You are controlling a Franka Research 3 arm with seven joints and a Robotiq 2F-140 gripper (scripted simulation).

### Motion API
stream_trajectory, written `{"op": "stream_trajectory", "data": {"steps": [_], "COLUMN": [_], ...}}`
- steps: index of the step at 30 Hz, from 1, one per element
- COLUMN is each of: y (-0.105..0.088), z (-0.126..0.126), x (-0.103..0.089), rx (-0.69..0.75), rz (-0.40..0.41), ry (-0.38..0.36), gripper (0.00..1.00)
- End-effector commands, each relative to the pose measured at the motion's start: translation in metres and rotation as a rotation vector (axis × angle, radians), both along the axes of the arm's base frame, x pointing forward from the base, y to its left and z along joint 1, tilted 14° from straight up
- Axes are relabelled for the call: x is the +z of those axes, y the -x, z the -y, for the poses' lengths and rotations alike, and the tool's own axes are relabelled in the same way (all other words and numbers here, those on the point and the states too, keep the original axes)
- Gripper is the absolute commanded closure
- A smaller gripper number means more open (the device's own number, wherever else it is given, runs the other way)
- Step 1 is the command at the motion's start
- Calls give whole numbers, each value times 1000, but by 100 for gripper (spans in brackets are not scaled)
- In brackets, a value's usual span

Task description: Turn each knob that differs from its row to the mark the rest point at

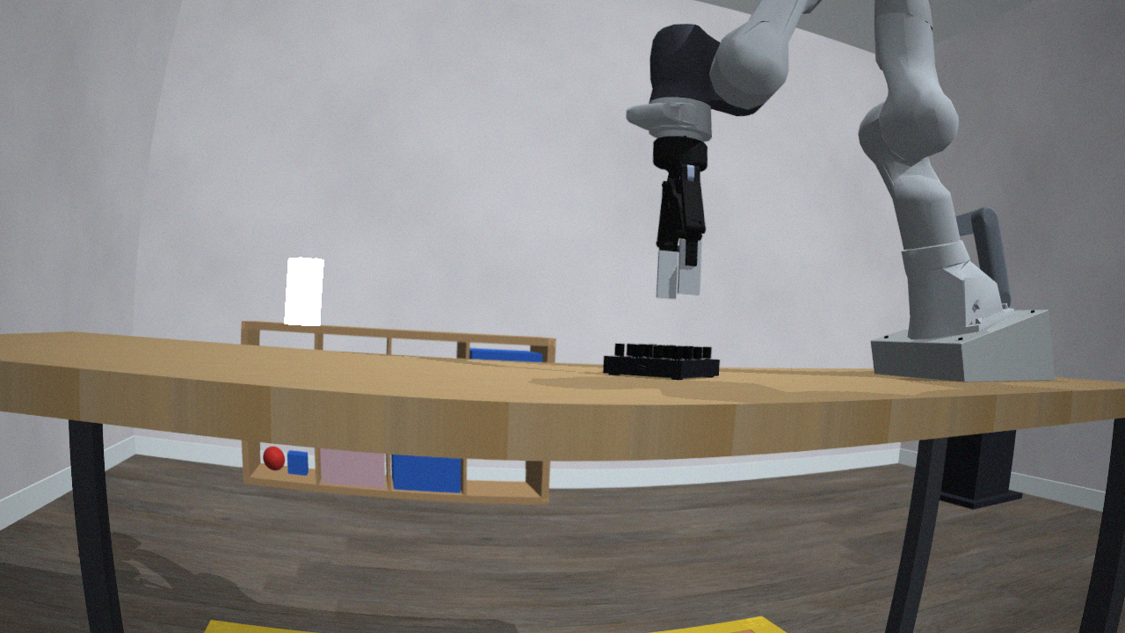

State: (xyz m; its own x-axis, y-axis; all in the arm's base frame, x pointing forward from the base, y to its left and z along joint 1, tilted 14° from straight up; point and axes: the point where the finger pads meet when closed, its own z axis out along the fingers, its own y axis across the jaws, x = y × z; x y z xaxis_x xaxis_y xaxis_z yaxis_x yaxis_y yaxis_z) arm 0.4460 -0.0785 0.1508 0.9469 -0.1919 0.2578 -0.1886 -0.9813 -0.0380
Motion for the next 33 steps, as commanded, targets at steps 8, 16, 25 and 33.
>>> {"op": "stream_trajectory", "data": {"steps": [8,16,25,33], "y": [-3,-6,-9,-12], "z": [-5,-8,-12,-16], "x": [1,2,4,6], "rx": [-255,-367,-496,-607], "rz": [-7,-4,-1,1], "ry": [-57,-86,-120,-149], "gripper": [0,0,0,0]}}
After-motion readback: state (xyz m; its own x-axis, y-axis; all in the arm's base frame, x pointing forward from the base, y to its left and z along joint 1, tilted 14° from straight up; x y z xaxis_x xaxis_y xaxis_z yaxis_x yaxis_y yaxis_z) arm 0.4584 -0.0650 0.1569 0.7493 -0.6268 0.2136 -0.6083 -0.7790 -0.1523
